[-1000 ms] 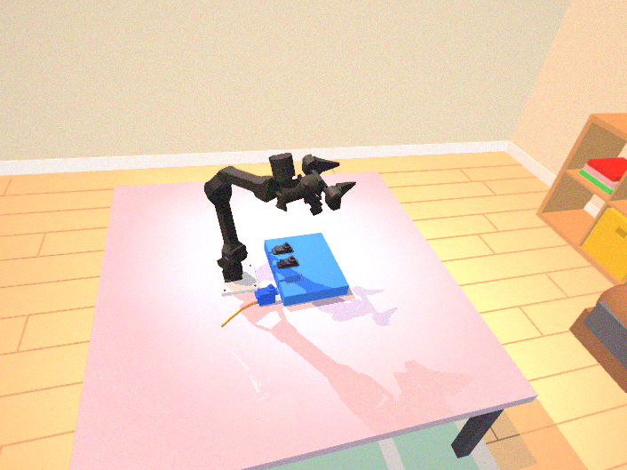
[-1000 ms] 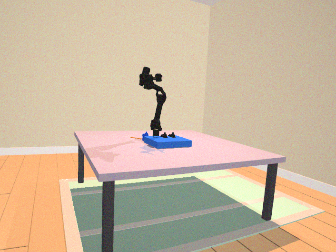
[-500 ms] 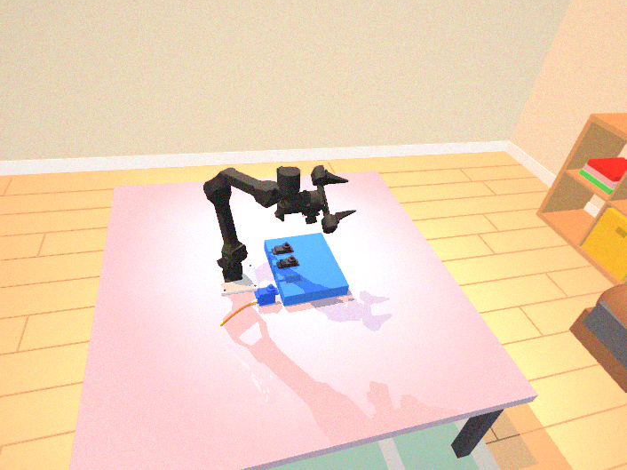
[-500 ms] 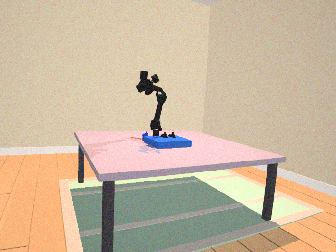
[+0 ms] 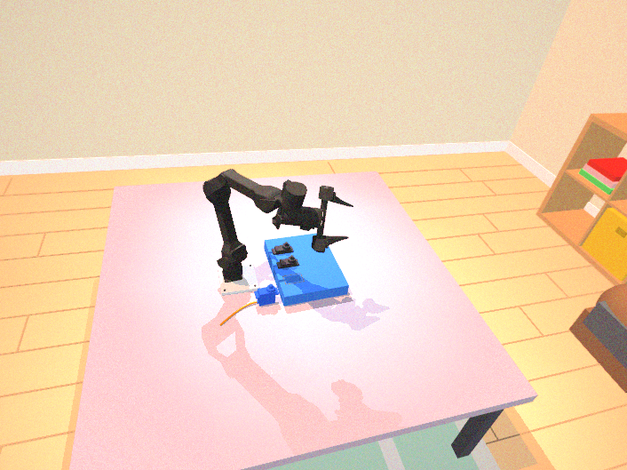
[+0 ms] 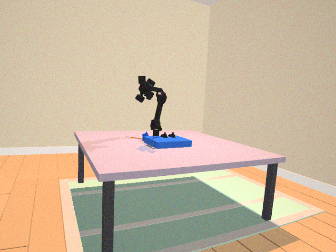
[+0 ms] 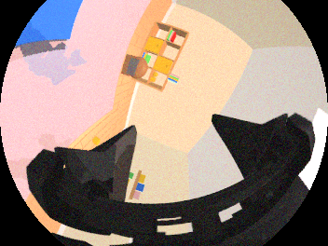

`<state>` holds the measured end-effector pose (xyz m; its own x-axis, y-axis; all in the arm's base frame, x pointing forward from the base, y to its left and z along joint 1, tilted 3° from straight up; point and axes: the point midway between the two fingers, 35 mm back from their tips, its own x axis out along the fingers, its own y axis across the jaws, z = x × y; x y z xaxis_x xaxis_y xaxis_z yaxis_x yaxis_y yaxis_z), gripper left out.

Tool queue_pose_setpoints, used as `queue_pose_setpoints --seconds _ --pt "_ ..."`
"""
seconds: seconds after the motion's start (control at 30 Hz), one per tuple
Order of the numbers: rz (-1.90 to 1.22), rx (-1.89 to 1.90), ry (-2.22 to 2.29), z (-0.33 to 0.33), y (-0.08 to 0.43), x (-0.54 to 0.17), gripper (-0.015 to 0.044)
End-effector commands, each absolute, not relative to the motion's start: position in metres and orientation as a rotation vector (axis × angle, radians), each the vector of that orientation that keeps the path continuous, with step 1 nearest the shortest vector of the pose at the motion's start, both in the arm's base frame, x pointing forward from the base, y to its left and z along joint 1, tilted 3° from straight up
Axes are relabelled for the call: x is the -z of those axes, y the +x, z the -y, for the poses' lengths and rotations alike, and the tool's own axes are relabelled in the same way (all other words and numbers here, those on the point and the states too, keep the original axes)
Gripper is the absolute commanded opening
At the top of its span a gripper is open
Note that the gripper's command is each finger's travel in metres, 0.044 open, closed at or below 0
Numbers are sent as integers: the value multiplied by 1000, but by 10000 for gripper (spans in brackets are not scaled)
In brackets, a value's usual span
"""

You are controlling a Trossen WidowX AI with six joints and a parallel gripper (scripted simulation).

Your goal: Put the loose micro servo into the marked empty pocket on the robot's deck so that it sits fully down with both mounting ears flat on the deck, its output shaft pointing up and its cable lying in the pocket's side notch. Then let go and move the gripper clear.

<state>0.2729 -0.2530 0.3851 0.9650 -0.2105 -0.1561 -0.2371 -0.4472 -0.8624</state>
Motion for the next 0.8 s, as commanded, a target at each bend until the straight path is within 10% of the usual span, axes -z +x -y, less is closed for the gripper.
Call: queue_pose_setpoints --seconds 0.0,0.77 --pt "-401 -53 -1891 258 268 -361 440" --pt "-798 -106 -1143 250 225 -248 440"
